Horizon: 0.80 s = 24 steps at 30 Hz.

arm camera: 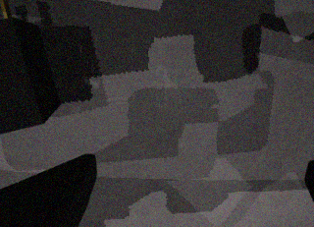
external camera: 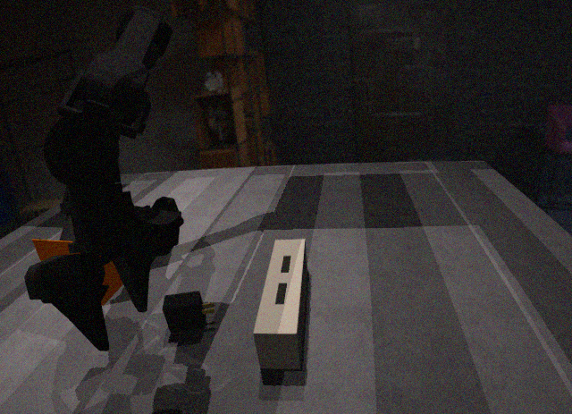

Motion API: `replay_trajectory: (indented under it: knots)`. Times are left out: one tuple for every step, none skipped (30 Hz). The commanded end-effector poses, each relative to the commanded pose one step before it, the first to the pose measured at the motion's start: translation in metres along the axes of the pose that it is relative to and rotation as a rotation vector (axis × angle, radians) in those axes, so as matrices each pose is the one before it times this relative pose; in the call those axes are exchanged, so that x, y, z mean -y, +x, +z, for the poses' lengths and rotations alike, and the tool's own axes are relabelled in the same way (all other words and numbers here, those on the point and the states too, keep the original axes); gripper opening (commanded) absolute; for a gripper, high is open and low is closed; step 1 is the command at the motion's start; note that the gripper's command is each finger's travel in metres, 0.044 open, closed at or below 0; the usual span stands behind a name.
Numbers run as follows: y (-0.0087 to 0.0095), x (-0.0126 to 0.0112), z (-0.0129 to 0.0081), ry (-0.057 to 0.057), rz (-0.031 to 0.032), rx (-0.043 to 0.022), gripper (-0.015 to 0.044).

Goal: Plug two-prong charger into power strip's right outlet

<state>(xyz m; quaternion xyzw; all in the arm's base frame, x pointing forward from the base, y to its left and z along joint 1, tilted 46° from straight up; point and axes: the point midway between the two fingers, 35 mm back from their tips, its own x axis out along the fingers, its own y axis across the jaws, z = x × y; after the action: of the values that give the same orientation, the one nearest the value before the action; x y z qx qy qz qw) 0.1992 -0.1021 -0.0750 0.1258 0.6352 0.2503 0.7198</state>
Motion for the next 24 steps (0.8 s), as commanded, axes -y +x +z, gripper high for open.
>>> replay_trajectory:
  knots:
    - [-0.00547,-0.01288,0.01049,-0.0538,0.04909,-0.01210,0.0440]
    - [-0.00084,-0.00416,0.00248,-0.0124,0.01612,-0.00567,0.0440]
    - [-0.00084,-0.00420,0.00250,-0.0122,0.01610,-0.00565,0.0440]
    - [-0.00083,-0.00423,0.00252,-0.0120,0.01608,-0.00562,0.0440]
    - [-0.00082,-0.00426,0.00254,-0.0118,0.01606,-0.00559,0.0440]
    - [-0.00081,-0.00430,0.00255,-0.0117,0.01603,-0.00556,0.0440]
    - [-0.00080,-0.00433,0.00257,-0.0115,0.01601,-0.00553,0.0440]
    - [-0.00078,-0.00436,0.00259,-0.0113,0.01599,-0.00549,0.0440]
    - [-0.00077,-0.00440,0.00261,-0.0111,0.01596,-0.00546,0.0440]
    - [-0.00075,-0.00443,0.00262,-0.0109,0.01593,-0.00542,0.0440]
    - [-0.00073,-0.00446,0.00254,-0.0107,0.01590,-0.00541,0.0440]
    - [-0.00071,-0.00449,0.00256,-0.0106,0.01587,-0.00536,0.0440]
    - [-0.00069,-0.00452,0.00258,-0.0104,0.01584,-0.00532,0.0440]
    - [-0.00055,-0.00376,0.00215,-0.0084,0.01306,-0.00436,0.0440]
    - [-0.00032,-0.00226,0.00130,-0.0050,0.00783,-0.00260,0.0440]
    - [-0.00010,-0.00076,0.00044,-0.0017,0.00261,-0.00086,0.0440]
    - [0.00000,0.00000,0.00000,0.0000,0.00000,0.00000,0.0440]
    - [0.00035,0.00001,0.00003,0.0000,0.00000,0.00001,0.0440]
    - [0.00072,0.00001,0.00007,0.0000,0.00000,0.00001,0.0440]
    - [0.00098,0.00001,0.00009,0.0000,0.00000,0.00002,0.0440]
    - [0.00127,0.00001,0.00011,0.0000,0.00001,0.00002,0.0440]
    - [0.00161,0.00001,0.00014,0.0000,0.00002,0.00003,0.0440]
    - [0.00198,0.00000,0.00016,0.0000,0.00004,0.00004,0.0440]
    - [0.00187,-0.00002,0.00014,0.0000,0.00005,0.00004,0.0440]
